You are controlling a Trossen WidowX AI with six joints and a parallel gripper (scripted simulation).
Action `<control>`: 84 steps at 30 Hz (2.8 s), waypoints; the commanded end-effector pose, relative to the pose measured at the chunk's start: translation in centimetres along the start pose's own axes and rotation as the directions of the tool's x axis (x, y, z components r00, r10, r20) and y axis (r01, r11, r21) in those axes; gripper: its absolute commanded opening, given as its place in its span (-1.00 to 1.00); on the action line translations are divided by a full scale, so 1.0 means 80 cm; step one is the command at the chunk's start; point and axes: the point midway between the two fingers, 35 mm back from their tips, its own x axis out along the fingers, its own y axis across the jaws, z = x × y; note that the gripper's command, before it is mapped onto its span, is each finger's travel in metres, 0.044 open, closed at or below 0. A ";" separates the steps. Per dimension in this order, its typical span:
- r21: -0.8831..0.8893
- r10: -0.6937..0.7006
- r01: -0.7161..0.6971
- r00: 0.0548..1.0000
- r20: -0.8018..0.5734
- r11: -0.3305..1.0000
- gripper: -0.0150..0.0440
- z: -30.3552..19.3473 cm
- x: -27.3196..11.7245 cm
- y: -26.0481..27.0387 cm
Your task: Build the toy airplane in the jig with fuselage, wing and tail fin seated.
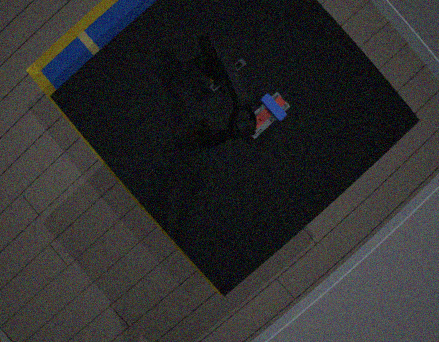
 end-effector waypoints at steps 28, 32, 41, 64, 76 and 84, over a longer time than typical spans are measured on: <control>-0.002 0.034 -0.034 0.999 0.000 0.999 -0.49 0.042 -0.012 -0.092; -0.002 0.037 -0.037 0.999 0.001 0.999 -0.49 0.046 -0.010 -0.108; -0.001 0.040 -0.040 0.999 0.004 0.999 -0.49 0.055 -0.003 -0.144; 0.007 0.026 -0.026 1.000 0.008 1.000 -0.49 0.058 0.019 -0.235; 0.014 0.007 -0.007 1.000 0.004 1.000 -0.49 0.049 0.033 -0.281; 0.018 -0.010 0.010 1.000 -0.002 1.000 -0.49 0.039 0.041 -0.310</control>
